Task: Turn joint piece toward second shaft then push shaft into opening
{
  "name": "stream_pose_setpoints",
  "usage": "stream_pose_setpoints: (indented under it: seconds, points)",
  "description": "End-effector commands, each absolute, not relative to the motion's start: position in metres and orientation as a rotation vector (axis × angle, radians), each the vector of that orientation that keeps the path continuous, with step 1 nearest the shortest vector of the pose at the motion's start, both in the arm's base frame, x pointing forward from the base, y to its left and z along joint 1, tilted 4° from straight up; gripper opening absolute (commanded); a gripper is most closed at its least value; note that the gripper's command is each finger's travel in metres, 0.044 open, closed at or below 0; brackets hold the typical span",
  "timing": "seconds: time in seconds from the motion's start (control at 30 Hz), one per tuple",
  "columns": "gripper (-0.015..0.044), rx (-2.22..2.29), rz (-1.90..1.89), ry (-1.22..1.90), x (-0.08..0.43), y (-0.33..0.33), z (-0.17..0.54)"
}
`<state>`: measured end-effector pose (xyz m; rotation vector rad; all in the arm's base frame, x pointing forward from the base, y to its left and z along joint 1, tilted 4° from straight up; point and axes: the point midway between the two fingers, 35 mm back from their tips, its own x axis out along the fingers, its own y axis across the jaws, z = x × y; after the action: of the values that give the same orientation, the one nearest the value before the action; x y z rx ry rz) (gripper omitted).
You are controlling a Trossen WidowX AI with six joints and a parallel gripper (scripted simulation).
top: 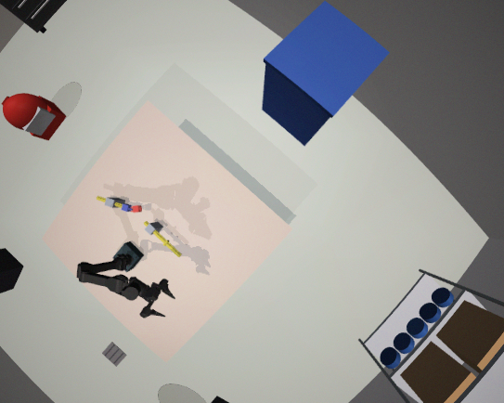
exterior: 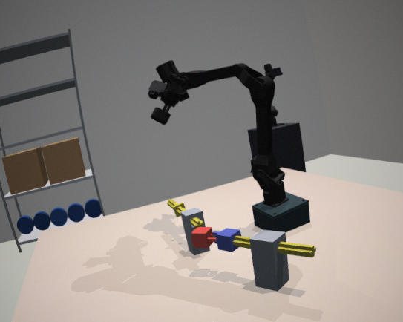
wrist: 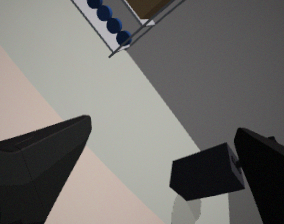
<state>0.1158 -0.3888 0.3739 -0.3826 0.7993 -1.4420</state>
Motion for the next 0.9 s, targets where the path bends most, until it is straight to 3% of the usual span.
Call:
stream_pose_setpoints:
  seconds: [0.0, 0.47, 0.87]
  points:
    - [0.0440, -0.330, -1.298, 0.779, 0.162, -0.378, 0.359]
    - [0.0440, -0.155, -0.846, 0.840, 0.292, -0.299, 0.298]
    - [0.0440, -0.049, -0.505, 0.974, 0.364, -0.187, 0.252]
